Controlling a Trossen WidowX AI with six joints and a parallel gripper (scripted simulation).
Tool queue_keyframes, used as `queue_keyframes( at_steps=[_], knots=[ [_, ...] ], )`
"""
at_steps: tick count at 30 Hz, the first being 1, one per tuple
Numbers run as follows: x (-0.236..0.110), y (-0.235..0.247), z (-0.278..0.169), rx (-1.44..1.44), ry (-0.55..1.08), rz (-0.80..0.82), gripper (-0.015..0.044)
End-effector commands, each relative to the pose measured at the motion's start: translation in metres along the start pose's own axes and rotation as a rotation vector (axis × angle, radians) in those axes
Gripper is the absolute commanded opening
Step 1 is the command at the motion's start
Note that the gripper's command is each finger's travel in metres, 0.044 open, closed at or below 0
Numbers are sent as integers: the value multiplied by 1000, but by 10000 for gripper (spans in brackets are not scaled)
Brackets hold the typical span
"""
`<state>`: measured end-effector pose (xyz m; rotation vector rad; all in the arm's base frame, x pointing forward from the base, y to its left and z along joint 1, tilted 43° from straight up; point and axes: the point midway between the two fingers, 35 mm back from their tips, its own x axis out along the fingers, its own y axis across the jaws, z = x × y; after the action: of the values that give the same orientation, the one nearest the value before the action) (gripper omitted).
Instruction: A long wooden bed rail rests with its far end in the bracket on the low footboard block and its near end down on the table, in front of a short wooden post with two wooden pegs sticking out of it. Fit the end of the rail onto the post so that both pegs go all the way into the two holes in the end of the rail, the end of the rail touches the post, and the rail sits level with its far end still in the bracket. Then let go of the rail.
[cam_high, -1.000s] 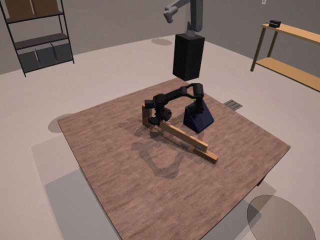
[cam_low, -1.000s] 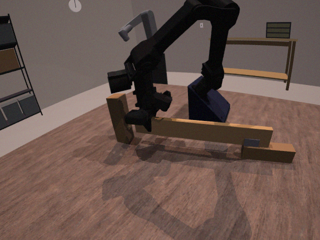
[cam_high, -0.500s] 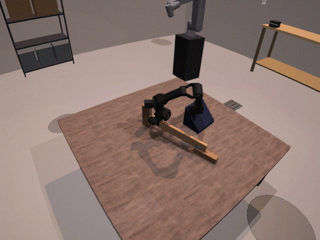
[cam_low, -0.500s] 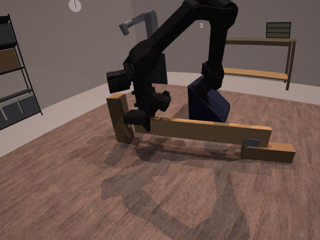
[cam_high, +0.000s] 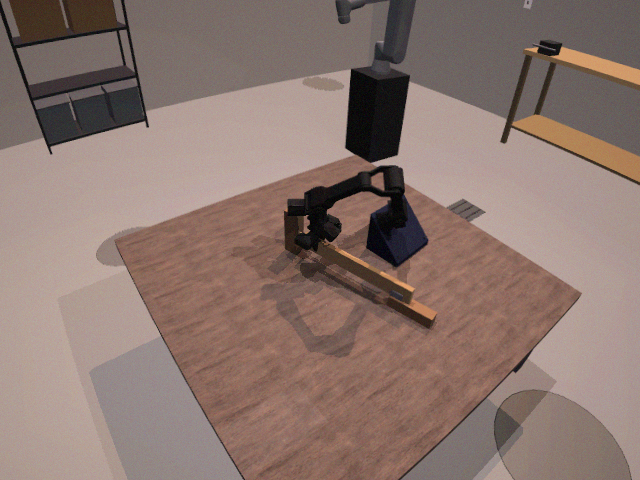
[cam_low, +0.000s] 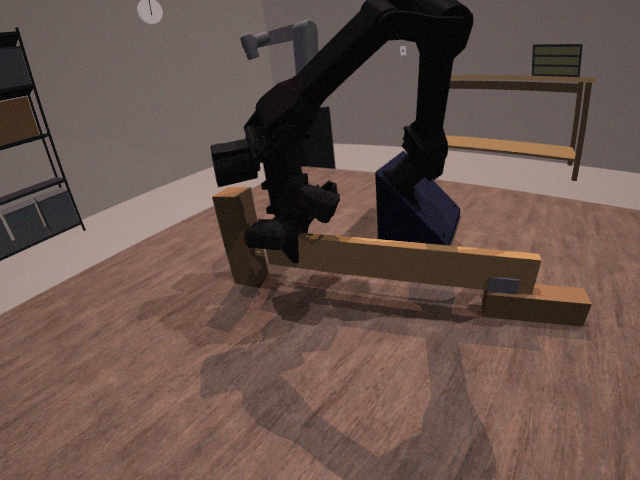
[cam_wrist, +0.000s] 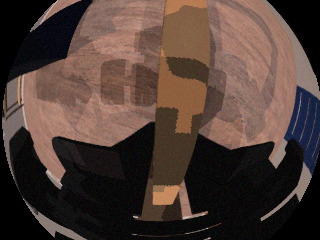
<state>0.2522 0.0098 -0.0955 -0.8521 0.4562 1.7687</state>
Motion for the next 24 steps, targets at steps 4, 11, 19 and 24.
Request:
queue_keyframes(
  at_steps=[4,11,19,24],
  knots=[
    [-3,-2,-5,-3,7,-10,0],
    [-3,-3,-7,-3,8,-10,0],
    [-3,-3,-9,-3,8,-10,0],
    [-3,-3,-10,-3,8,-10,0]
  ],
)
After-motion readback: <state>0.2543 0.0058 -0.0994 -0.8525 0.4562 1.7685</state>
